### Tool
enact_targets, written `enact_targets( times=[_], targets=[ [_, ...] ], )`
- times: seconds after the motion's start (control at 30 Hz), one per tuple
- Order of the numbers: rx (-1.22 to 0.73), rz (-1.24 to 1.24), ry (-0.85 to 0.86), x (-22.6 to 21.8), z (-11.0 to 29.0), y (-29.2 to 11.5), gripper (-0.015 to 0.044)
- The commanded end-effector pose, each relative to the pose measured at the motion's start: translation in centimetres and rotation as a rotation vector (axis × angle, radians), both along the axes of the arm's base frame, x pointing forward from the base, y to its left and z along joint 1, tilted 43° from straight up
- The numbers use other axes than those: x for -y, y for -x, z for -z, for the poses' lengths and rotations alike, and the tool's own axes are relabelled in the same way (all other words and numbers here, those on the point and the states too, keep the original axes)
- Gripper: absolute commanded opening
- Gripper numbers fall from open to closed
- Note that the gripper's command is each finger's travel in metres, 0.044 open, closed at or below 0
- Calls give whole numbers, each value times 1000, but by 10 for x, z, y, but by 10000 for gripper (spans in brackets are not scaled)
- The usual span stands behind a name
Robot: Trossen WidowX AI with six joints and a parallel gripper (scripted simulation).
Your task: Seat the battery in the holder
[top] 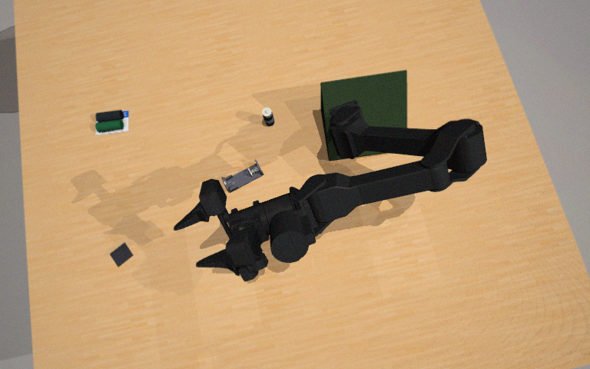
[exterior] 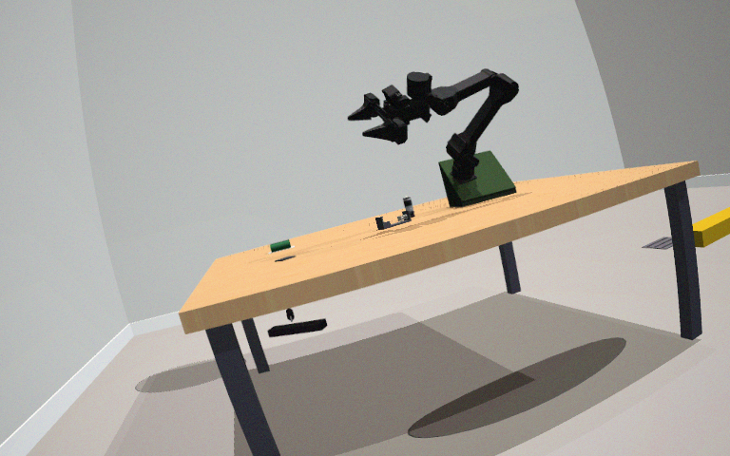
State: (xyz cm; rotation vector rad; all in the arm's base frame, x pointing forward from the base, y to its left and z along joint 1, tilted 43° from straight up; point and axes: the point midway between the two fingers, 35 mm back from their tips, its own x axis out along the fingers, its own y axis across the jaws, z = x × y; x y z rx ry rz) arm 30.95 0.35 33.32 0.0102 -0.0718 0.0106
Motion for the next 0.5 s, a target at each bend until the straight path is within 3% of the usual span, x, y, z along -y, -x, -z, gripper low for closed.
enact_targets(
  times=[0.0,0.23,0.47],
  targets=[
    [-14,4,10,2,3,-2,374],
    [-502,53,254,62,110,-38,190],
    [-979,-75,315,123,219,-15,6]
  ],
)
